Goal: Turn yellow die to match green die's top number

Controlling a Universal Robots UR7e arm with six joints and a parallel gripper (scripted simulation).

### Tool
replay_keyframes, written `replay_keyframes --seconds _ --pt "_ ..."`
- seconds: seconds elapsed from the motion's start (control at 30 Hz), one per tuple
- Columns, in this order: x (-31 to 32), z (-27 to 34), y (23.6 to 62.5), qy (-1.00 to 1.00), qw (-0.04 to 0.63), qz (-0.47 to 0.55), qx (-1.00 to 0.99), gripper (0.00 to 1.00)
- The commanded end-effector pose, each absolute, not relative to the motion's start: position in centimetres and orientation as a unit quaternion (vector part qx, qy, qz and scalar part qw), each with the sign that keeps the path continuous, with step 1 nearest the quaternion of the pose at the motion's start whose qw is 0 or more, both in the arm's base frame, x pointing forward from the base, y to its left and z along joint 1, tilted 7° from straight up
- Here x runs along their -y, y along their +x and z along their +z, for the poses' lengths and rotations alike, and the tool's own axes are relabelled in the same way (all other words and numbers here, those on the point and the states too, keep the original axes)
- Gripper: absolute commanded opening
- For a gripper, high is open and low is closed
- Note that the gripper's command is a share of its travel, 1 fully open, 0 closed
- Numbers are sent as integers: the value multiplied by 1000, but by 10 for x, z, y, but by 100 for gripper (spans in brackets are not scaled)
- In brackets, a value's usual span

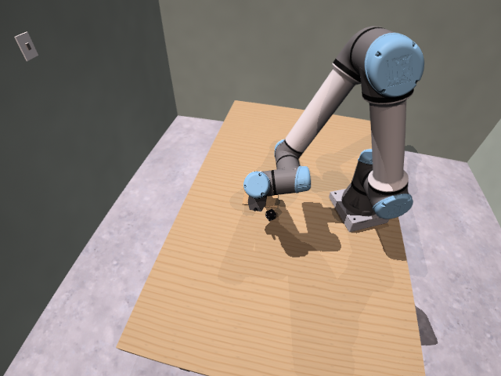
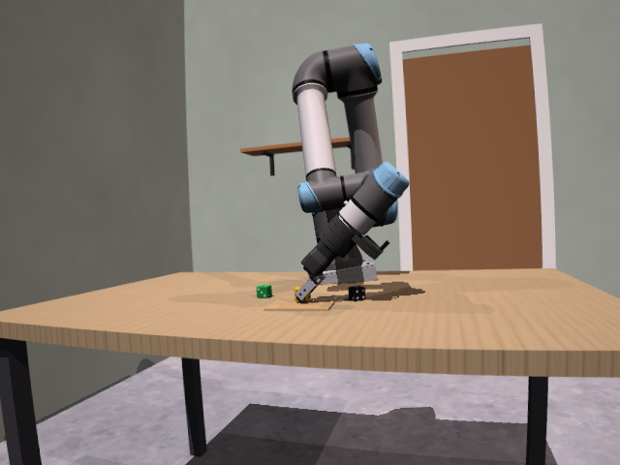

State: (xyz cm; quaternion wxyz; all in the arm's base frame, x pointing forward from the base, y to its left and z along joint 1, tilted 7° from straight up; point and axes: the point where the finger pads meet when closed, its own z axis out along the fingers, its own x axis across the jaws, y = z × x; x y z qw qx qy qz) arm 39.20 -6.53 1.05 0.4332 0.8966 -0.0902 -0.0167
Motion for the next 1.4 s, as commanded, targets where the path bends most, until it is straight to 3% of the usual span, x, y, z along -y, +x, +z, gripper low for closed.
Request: replay_keyframes --seconds 0.0,0.5,1.03,1.37 --pt "64 23 392 897 433 -16 91 57" --pt "58 71 391 897 433 -16 91 57" --pt "58 76 391 897 432 -16 91 57" --pt "60 75 388 930 356 -14 95 57"
